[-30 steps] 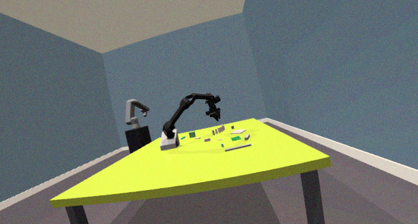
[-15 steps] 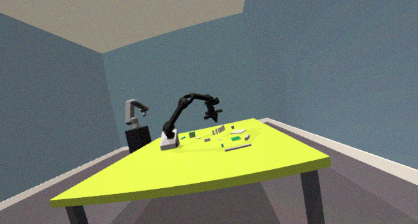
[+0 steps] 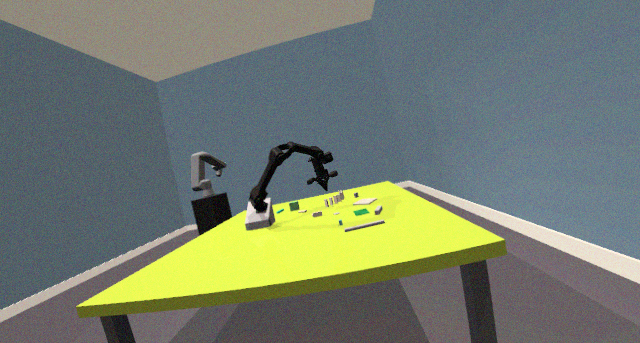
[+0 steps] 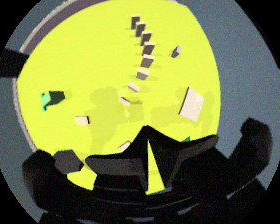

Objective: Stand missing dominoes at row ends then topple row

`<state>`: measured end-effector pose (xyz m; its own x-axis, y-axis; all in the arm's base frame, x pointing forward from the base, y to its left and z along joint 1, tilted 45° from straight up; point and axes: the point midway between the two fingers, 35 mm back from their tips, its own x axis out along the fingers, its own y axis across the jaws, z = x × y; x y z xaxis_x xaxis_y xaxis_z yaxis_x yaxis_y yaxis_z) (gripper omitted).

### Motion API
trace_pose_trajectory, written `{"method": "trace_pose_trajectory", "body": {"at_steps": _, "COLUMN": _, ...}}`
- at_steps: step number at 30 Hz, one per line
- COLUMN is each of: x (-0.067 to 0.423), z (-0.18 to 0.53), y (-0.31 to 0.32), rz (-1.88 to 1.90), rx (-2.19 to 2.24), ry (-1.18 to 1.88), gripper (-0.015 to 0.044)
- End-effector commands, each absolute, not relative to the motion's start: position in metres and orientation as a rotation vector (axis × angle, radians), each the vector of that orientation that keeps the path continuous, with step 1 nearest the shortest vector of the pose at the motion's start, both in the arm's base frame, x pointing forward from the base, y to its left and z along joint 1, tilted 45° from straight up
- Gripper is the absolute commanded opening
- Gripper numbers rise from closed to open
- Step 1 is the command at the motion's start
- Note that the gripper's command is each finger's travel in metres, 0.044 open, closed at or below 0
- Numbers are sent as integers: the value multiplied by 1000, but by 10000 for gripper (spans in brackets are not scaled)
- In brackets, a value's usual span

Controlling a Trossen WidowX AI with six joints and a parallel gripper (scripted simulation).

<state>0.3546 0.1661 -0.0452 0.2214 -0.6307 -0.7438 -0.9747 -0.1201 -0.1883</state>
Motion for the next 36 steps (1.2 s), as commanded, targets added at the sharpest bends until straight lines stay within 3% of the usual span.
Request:
{"method": "trace_pose_trajectory", "body": {"at_steps": 1, "x": 329, "z": -14, "y": 132, "rz": -32, "rx": -1157, "ry": 1459, "gripper": 0}}
{"method": "trace_pose_trajectory", "body": {"at_steps": 18, "x": 294, "z": 0, "y": 92, "rz": -620, "rx": -496, "ry": 1285, "gripper": 0}}
{"method": "trace_pose_trajectory", "body": {"at_steps": 36, "x": 259, "z": 8, "y": 58, "rz": -1138, "rx": 199, "ry": 907, "gripper": 0}}
